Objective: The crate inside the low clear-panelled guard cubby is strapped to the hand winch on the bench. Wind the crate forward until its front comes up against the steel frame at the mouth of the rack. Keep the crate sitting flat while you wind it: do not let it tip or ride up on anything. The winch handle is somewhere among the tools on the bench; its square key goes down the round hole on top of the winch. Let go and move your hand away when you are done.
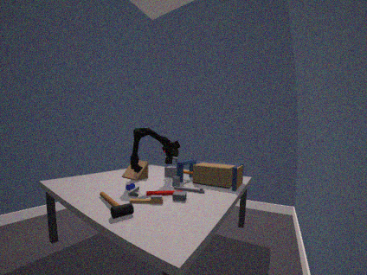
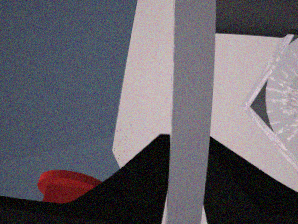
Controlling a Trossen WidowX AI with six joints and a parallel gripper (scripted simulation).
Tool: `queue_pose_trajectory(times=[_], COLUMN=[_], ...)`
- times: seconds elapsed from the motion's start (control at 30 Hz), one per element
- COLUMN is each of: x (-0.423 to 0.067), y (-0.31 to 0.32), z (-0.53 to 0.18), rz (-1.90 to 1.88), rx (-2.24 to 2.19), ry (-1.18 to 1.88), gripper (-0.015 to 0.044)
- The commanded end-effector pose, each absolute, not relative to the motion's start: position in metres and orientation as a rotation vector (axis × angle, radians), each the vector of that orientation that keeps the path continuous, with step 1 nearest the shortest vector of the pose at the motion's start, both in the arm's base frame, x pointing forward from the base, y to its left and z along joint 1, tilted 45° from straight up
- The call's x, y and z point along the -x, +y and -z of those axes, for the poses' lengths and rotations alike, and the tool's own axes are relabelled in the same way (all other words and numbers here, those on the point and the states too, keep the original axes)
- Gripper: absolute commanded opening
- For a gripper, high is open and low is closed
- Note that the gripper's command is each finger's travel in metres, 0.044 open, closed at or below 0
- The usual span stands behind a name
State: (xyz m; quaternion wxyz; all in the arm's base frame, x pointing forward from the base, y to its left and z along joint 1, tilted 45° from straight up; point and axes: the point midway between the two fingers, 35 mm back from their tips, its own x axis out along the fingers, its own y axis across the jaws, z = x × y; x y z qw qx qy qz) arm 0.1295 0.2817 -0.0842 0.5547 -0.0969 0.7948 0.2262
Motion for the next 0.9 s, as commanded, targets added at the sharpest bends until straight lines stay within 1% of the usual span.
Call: queue_pose_trajectory(times=[0.0,0.87], x=[-0.1300,-0.1303], y=[0.2854,0.2842], z=[0.0795,0.0801], rz=[-0.603,-0.894], rx=[0.159,-0.252], ry=[1.878,1.916], gripper=[0.0000,0.0000])
